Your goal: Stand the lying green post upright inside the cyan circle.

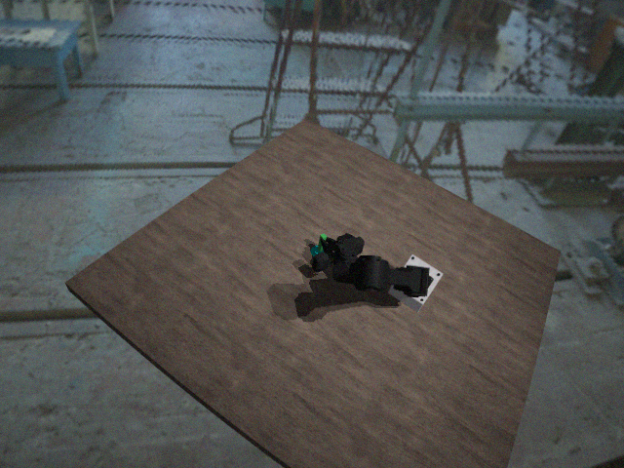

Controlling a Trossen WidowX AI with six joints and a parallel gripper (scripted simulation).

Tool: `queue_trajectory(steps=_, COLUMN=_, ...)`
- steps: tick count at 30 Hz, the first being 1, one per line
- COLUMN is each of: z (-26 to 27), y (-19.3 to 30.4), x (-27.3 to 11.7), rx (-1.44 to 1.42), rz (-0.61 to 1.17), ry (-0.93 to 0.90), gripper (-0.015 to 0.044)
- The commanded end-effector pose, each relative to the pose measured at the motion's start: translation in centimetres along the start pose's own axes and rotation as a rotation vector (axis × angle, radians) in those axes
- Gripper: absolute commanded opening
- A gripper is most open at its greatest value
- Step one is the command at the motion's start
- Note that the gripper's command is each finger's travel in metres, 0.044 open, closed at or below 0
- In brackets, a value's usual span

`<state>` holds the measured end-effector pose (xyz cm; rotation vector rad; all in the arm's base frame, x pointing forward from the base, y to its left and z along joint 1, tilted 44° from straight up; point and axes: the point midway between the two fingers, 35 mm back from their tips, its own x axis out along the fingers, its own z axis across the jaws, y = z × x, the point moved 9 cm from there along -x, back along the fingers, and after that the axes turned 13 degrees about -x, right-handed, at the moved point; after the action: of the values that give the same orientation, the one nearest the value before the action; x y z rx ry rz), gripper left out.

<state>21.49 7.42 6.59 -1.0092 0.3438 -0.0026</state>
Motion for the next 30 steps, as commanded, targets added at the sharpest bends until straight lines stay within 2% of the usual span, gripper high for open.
queue_trajectory(steps=1, z=0.29, y=0.78, x=0.20, rx=0.003, rz=-0.001, ry=-0.002, gripper=0.0023)
queue_trajectory(steps=14, z=0.37, y=1.13, x=0.27, rx=0.002, rz=0.000, ry=-0.002, gripper=0.0023)
queue_trajectory(steps=28, z=0.37, y=1.13, x=0.27, rx=0.002, rz=0.000, ry=-0.002, gripper=0.0390)
queue_trajectory(steps=30, z=0.37, y=1.07, x=0.27, rx=0.002, rz=0.000, ry=-0.002, gripper=0.0400)
